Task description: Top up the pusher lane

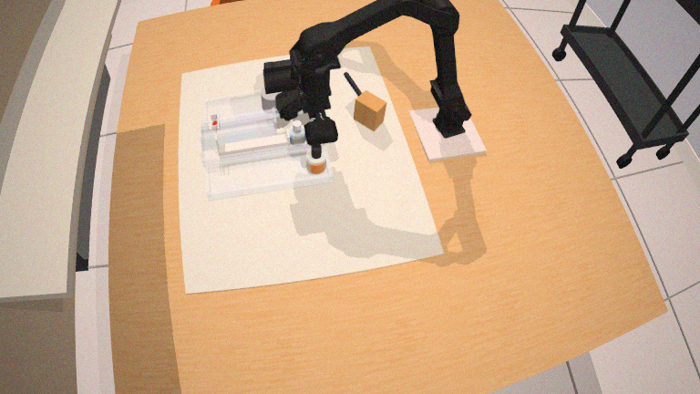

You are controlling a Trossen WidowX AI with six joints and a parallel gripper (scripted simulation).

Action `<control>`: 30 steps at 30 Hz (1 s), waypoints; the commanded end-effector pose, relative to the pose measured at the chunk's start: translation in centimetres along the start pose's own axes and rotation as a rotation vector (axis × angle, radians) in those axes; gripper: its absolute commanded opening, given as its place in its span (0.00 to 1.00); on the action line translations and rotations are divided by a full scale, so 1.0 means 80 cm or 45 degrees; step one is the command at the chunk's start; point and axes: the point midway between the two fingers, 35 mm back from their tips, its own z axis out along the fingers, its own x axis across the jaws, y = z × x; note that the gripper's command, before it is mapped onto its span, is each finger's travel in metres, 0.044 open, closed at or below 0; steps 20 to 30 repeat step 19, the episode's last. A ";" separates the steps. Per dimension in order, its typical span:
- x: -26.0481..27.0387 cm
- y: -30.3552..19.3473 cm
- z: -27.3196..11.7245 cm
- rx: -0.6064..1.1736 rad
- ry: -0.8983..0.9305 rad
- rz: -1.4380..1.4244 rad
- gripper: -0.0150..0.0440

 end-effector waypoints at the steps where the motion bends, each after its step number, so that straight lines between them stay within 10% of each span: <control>1: 0.000 0.002 -0.016 -0.014 -0.001 0.000 0.72; 30: 0.000 -0.047 -0.019 -0.009 -0.001 0.000 0.72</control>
